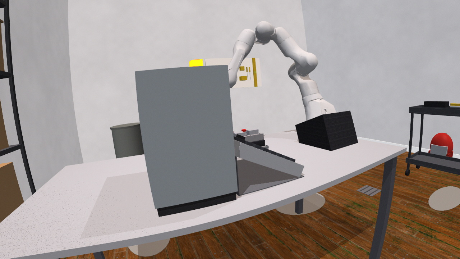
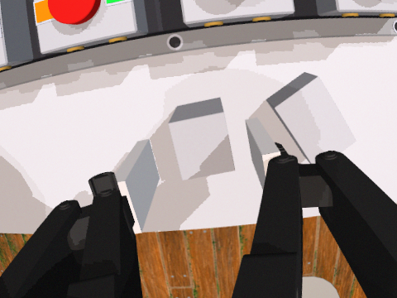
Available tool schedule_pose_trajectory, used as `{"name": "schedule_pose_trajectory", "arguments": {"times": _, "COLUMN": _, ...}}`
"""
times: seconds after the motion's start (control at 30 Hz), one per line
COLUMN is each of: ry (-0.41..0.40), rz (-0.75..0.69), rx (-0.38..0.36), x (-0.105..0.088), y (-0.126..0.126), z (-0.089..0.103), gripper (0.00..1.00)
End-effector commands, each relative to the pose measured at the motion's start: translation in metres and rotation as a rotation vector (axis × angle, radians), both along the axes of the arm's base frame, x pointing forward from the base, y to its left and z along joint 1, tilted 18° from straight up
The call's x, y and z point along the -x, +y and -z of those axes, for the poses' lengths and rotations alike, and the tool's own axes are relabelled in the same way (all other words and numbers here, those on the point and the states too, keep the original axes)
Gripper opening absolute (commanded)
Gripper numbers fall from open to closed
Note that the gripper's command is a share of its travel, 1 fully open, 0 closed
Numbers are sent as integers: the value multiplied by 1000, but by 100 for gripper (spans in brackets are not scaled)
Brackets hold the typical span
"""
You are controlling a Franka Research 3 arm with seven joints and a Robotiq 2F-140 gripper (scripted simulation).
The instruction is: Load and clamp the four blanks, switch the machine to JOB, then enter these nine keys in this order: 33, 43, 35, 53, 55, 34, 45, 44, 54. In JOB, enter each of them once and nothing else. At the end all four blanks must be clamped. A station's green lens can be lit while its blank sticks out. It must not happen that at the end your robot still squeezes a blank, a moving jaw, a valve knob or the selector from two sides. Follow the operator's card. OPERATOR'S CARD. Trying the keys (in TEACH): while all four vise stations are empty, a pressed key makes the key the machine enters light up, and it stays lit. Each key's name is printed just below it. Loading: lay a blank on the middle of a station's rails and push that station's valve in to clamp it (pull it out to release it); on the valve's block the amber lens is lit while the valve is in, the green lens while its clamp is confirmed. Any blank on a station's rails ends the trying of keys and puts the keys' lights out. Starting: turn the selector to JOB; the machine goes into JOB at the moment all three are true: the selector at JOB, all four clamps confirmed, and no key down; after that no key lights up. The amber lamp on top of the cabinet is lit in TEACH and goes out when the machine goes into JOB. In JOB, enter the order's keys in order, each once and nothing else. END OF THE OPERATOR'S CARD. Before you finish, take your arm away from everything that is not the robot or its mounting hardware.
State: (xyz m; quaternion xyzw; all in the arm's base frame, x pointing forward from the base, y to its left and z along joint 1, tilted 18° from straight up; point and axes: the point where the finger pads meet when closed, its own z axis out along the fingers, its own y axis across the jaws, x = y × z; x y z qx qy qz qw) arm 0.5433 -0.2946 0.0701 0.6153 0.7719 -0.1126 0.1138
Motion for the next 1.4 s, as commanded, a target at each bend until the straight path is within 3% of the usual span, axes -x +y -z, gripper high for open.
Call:
{"name": "schedule_pose_trajectory", "arguments": {"times": 0.0, "ry": -3, "rz": -2, "rx": 0, "x": -1, "y": 0, "z": 0, "gripper": 40}}
{"name": "schedule_pose_trajectory", "arguments": {"times": 1.37, "ry": -3, "rz": -2, "rx": 0, "x": -1, "y": -5, "z": 13, "gripper": 40}}
